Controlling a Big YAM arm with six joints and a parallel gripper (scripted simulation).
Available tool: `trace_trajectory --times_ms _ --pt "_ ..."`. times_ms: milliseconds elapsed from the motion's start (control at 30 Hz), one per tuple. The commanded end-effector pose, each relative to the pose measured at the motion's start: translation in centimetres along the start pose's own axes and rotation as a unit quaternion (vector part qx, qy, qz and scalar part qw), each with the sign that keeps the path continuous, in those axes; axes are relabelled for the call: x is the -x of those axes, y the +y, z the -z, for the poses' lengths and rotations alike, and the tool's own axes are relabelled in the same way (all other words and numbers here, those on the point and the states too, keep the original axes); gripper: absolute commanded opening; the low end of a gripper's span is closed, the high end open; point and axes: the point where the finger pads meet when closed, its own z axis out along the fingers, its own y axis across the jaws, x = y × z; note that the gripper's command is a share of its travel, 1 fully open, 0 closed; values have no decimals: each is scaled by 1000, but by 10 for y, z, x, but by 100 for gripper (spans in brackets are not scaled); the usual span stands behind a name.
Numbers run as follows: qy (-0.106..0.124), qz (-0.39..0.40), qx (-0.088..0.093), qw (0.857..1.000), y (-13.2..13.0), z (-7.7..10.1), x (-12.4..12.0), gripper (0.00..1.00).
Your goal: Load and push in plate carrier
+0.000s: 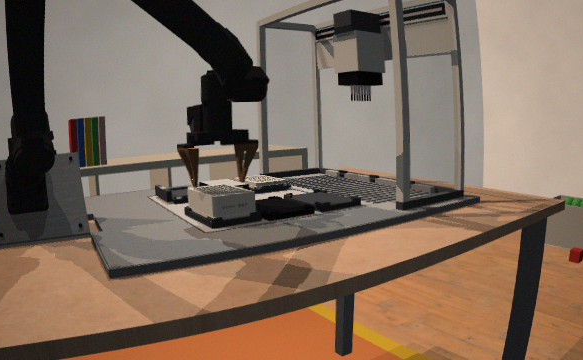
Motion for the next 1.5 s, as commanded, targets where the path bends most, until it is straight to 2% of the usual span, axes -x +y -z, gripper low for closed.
trace_trajectory --times_ms 0,133,233,467,900,933,1033,1467 --pt "-1 -1 -13 1000 -10 7 -4 100" --pt "-1 -1 -13 1000 -10 7 -4 100" --pt "1 1 -4 1000 -2 -5 -5 100" --pt "1 5 0 1000 -1 -13 -2 100" --pt "1 3 -2 1000 -1 -23 -4 100" --pt "1 9 -13 1000 -9 -15 2 100" --pt "1 5 -1 1000 -1 -28 -2 100" --pt "1 4 -2 1000 -2 -38 -3 100"
